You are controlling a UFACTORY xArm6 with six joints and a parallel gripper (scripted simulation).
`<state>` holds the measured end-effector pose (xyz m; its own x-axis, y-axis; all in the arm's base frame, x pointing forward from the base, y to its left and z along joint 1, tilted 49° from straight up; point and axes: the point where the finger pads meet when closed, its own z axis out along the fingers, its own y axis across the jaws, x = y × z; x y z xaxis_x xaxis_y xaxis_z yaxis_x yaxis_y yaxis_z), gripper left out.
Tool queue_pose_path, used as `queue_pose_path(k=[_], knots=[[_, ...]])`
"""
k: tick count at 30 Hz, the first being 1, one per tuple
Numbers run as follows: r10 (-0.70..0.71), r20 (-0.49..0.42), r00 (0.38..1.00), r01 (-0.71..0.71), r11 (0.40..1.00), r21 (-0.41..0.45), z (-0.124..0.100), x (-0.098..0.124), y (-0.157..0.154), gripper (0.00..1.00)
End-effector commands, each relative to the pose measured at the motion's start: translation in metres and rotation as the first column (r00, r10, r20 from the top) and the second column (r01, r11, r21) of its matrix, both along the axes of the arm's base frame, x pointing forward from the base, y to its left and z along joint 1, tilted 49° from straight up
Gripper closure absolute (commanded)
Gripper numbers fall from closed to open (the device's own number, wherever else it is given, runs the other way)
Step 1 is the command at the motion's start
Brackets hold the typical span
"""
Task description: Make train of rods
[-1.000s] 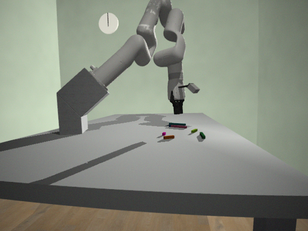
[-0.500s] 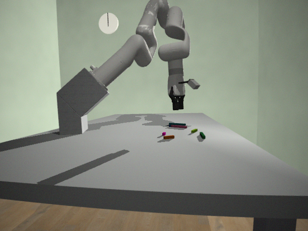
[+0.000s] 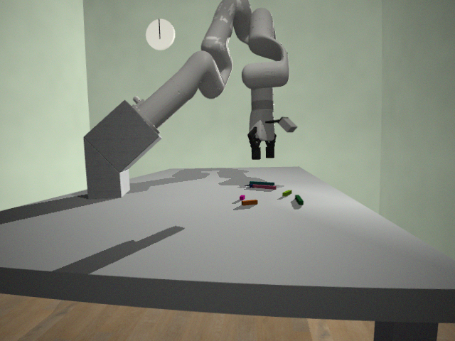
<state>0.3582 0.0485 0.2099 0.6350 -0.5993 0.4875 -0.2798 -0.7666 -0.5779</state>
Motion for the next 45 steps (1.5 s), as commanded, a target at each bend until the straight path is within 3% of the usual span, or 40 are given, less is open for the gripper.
queue_pose_path(k=[1, 13, 26, 31, 45], knots=[[0.000, -0.003, 1.000, 0.000, 1.000, -0.001, 0.001, 0.000, 0.000, 0.00], [0.000, -0.002, 1.000, 0.000, 1.000, -0.001, 0.007, -0.006, -0.002, 0.00], [0.000, -0.003, 1.000, 0.000, 1.000, -0.001, 0.049, -0.052, -0.017, 0.00], [0.000, -0.003, 1.000, 0.000, 1.000, -0.001, 0.055, -0.059, -0.019, 0.00], [0.000, -0.003, 1.000, 0.000, 1.000, -0.001, 0.058, -0.062, -0.020, 0.00]])
